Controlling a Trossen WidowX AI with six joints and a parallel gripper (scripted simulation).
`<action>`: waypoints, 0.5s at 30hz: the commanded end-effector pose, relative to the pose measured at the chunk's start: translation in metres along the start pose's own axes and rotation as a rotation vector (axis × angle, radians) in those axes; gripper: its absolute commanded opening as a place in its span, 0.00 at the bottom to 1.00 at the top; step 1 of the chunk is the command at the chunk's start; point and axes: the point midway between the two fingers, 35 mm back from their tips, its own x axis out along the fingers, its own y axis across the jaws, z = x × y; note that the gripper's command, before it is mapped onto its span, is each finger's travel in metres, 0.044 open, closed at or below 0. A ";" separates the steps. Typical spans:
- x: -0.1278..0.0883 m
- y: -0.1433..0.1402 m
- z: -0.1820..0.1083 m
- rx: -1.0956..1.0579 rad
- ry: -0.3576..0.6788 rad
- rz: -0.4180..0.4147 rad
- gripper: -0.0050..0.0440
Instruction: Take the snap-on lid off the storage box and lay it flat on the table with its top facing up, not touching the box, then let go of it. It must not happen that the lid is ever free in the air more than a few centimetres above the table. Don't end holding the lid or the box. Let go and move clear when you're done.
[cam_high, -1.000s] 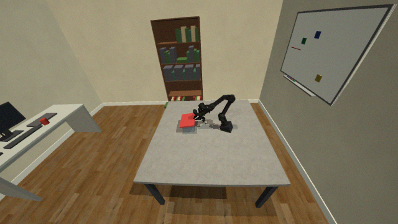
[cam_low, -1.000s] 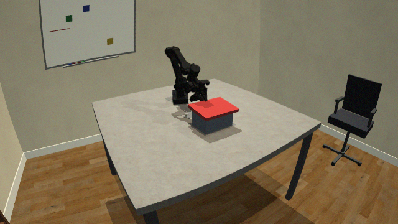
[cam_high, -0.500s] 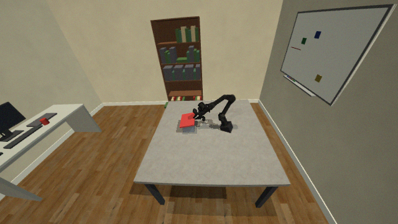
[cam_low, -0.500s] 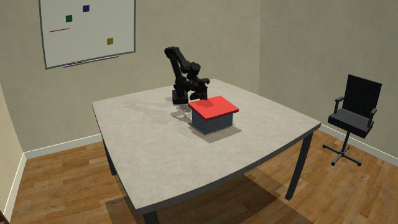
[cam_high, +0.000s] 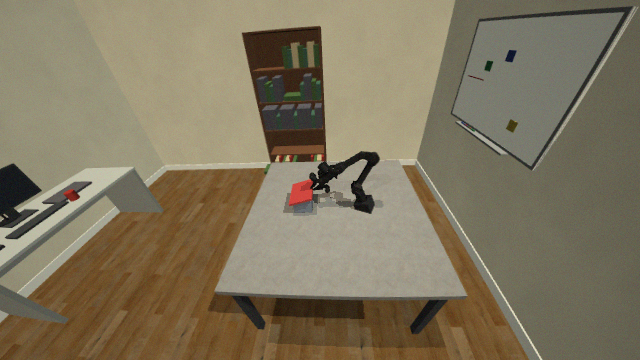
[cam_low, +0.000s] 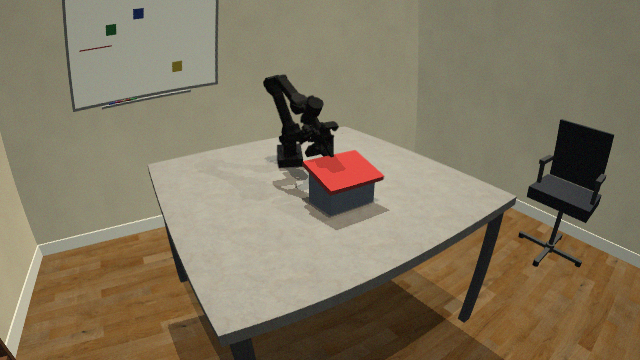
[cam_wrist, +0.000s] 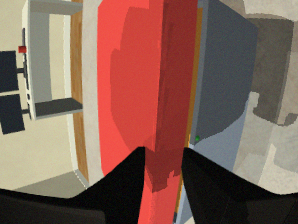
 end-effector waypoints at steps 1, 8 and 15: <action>-0.004 0.011 0.000 0.002 -0.001 0.012 0.00; -0.008 0.020 0.000 0.002 -0.001 0.012 0.00; -0.011 0.029 0.000 0.002 -0.001 0.012 0.00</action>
